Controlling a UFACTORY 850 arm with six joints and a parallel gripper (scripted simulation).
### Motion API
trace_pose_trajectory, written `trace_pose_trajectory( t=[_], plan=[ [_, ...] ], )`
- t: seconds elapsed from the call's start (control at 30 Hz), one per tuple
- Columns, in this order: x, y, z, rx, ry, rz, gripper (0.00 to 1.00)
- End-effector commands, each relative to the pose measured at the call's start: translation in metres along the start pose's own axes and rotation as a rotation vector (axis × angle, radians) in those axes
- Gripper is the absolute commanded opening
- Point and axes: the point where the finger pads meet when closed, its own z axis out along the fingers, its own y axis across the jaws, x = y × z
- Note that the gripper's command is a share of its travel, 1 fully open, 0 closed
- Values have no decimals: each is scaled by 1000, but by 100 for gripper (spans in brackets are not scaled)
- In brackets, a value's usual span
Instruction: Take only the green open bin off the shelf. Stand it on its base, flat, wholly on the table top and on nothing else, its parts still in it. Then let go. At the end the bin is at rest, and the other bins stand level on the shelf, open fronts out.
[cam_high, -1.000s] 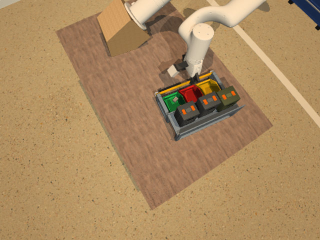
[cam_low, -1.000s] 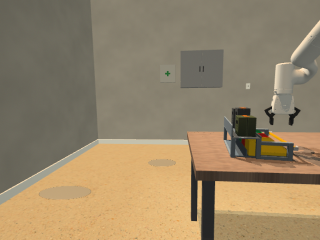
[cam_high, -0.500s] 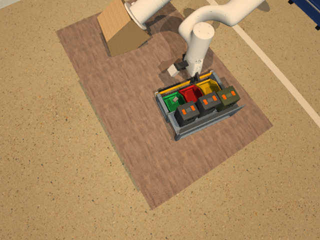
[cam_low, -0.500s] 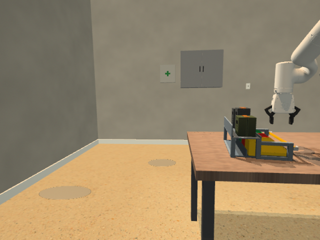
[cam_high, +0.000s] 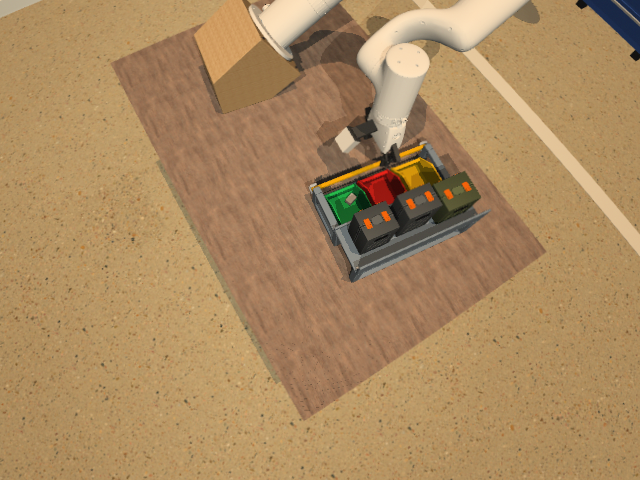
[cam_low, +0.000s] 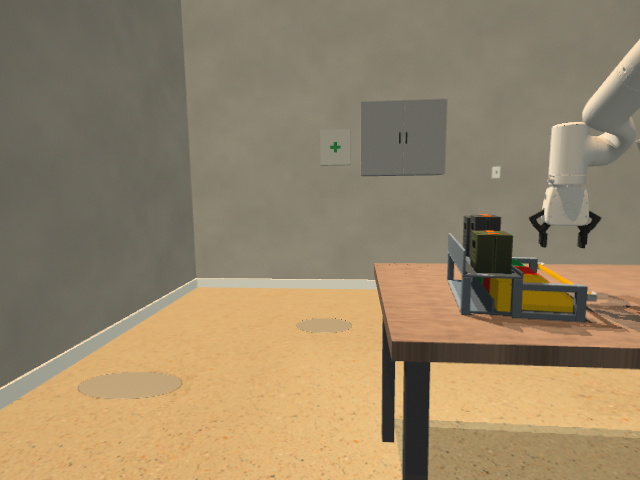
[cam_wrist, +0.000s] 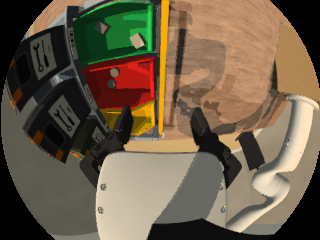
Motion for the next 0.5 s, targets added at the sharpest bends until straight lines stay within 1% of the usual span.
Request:
trace_pose_trajectory(
  t=[0.0,0.47],
  plan=[
    [0,0,-1,1,0,0,100],
    [0,0,-2,1,0,0,100]
  ],
)
